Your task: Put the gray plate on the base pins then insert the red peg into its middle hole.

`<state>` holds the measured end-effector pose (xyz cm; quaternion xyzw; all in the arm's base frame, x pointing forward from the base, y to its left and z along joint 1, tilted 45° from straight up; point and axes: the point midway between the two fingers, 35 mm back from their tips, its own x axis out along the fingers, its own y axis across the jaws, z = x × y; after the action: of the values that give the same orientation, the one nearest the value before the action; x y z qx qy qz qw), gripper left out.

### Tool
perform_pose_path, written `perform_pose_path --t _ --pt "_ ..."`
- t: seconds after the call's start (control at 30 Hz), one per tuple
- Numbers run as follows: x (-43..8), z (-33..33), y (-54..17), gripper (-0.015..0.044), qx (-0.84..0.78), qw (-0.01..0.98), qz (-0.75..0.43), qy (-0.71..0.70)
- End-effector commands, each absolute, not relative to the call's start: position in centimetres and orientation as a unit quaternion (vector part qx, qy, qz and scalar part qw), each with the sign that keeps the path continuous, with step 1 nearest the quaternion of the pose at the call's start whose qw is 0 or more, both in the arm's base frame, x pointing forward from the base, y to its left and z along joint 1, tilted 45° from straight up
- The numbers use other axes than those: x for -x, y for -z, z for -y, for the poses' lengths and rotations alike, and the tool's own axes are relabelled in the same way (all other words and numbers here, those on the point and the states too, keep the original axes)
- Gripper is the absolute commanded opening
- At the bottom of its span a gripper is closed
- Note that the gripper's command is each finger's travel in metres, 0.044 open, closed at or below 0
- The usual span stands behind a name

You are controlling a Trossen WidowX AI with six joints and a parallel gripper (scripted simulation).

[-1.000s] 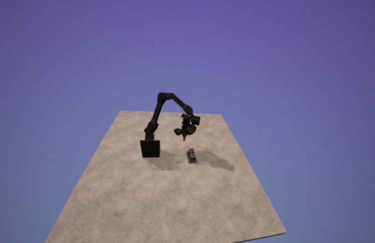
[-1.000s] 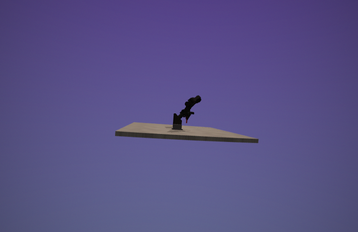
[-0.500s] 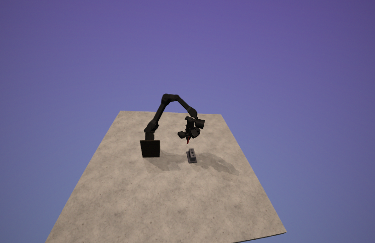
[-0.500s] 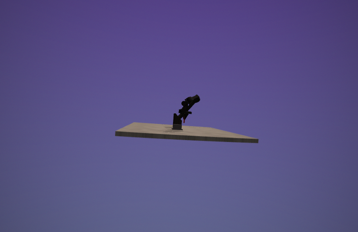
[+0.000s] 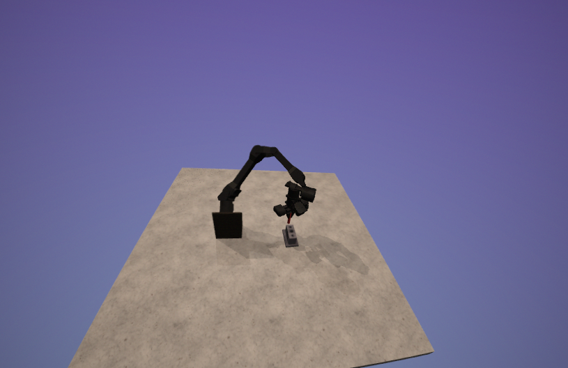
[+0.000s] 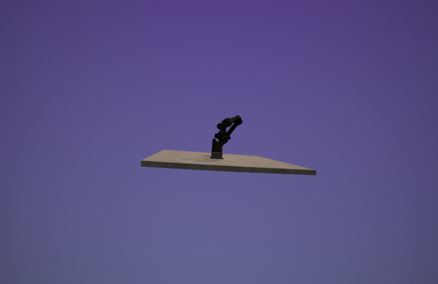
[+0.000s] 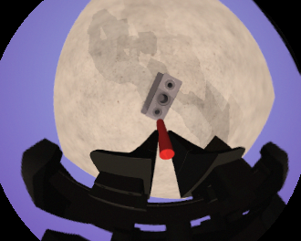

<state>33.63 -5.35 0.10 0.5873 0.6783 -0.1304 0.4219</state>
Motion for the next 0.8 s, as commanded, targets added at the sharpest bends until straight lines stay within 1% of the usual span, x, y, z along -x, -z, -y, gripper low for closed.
perform_pose_path --t 0.0,0.3,0.77 --pt "-34.1 6.5 1.2 0.0 -0.587 0.421 -0.679 0.13" --pt "-34.8 8.1 3.1 0.0 -0.589 0.421 -0.678 0.127" --pt "-35.0 8.1 3.1 0.0 -0.589 0.421 -0.678 0.127"
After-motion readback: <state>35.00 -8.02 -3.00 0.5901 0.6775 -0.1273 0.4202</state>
